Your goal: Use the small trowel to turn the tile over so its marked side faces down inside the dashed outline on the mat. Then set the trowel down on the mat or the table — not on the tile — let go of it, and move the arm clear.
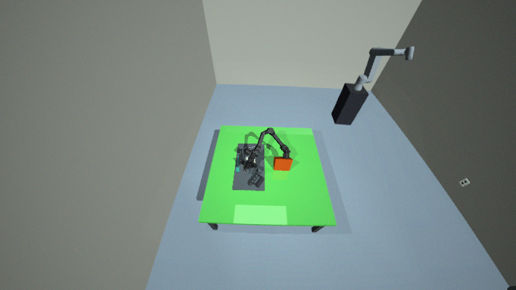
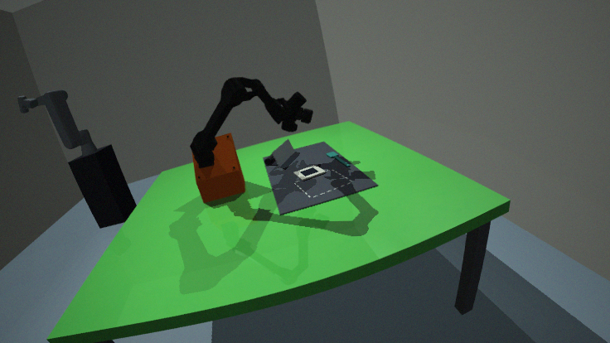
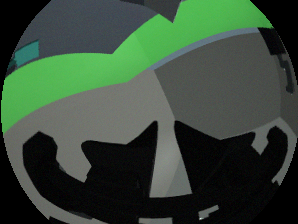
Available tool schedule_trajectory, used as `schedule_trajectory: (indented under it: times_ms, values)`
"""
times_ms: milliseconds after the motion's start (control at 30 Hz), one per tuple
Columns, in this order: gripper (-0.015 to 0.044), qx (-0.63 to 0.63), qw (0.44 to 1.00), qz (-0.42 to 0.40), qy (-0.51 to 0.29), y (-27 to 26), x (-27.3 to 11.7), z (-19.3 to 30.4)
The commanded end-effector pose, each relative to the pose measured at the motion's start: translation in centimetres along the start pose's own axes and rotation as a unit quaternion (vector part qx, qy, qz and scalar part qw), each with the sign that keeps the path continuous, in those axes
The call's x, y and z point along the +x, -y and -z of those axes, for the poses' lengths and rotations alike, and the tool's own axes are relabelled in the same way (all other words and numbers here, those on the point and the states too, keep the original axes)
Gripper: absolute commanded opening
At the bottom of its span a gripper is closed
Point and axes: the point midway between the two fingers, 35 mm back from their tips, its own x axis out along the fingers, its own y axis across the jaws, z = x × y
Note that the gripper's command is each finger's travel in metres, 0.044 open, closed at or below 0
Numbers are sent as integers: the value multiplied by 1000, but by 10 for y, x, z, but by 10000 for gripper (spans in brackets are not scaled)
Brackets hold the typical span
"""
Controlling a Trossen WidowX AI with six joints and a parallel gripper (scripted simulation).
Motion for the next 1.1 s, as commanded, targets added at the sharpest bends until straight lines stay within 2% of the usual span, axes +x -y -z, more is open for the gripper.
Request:
schedule_trajectory:
  times_ms: [0,500,1067]
  values:
    - [100,25,997,1,67,17,9,-24]
    - [100,52,949,-27,310,75,3,-108]
    - [100,-26,833,-112,542,111,-56,-173]
